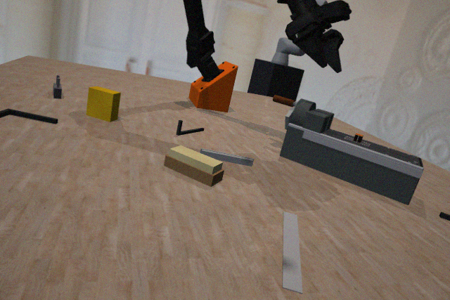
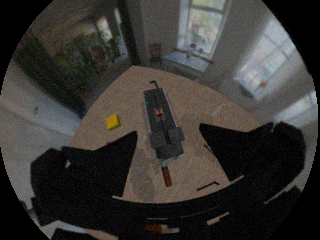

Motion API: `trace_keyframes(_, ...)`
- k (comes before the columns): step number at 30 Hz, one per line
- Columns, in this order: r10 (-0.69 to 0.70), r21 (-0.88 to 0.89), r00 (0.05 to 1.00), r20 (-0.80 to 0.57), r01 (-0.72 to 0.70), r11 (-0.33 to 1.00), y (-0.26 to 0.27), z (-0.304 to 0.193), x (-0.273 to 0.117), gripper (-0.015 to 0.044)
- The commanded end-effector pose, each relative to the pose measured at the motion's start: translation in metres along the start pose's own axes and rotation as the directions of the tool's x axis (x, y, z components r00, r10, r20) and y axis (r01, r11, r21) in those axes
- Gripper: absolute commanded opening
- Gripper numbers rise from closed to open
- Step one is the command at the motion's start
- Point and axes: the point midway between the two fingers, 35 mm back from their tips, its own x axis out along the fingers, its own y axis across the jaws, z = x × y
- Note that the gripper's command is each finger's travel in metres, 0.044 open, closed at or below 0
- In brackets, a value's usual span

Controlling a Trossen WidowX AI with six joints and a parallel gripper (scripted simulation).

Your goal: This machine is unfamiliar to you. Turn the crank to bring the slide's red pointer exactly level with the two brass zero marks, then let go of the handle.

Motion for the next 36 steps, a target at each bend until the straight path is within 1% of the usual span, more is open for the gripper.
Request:
trace_keyframes(1, -0.04, 0.026, 0.999, -0.016, 0.041, 0.999, 0.0, 0.015, 0.014, 0.044)
trace_keyframes(8, -0.106, 0.067, 0.994, -0.035, 0.108, 0.992, 0.004, 0.038, 0.038, 0.044)
trace_keyframes(11, -0.113, 0.071, 0.993, -0.037, 0.115, 0.991, 0.004, 0.039, 0.041, 0.044)
trace_keyframes(21, -0.115, 0.07, 0.993, -0.037, 0.117, 0.991, 0.006, -0.004, 0.089, 0.044)
trace_keyframes(36, -0.115, 0.07, 0.993, -0.037, 0.117, 0.991, 0.006, -0.005, 0.09, 0.044)
